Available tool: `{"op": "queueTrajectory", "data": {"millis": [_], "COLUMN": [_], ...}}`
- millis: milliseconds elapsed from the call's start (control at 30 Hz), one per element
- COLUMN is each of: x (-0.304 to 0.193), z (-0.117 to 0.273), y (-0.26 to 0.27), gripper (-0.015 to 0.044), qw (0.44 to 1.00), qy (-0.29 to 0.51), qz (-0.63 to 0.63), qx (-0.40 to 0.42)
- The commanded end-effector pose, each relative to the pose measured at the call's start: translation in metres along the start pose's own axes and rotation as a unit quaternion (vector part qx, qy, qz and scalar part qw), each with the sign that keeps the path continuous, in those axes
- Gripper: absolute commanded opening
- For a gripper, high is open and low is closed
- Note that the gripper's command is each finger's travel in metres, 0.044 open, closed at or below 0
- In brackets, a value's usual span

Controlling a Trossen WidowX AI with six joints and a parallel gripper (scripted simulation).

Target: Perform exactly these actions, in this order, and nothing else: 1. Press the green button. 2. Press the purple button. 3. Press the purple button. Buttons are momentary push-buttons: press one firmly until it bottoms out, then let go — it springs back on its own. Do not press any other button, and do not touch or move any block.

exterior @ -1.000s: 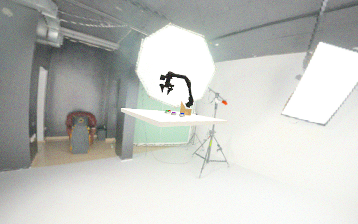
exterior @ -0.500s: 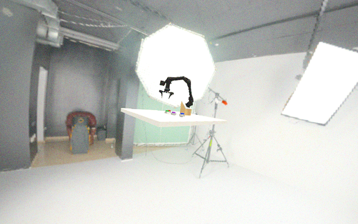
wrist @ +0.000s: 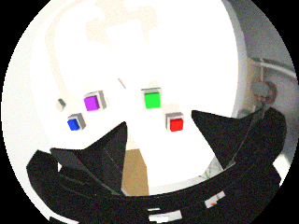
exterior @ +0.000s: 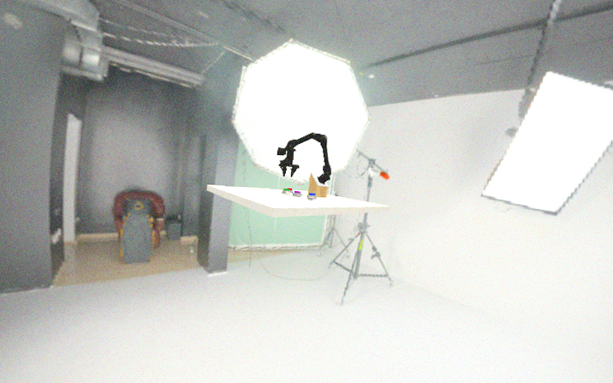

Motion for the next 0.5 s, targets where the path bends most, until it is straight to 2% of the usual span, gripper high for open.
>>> {"op": "queueTrajectory", "data": {"millis": [0, 100, 167, 267, 467], "x": [-0.005, -0.005, -0.005, -0.005, -0.006], "z": [-0.004, -0.004, -0.018, -0.063, -0.066], "y": [0.001, 0.001, 0.000, 0.001, 0.001], "gripper": [0.0400, 0.0400, 0.0348, 0.0269, 0.0111], "qw": [1.000, 1.000, 1.000, 1.000, 1.000], "qy": [0.003, 0.003, 0.003, 0.002, 0.002], "qz": [-0.027, -0.027, -0.027, -0.027, -0.027], "qx": [0.000, 0.000, 0.000, 0.001, 0.001]}}
Point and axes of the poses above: the point midway between the two fingers, 35 mm back from their tips, its own z axis back along the fingers, its own y axis across the jaws, x = y × z, the point moved 6 cm from there along z, back along the fingers, and after that the axes turned 12 degrees about z, right-handed, at the moved point
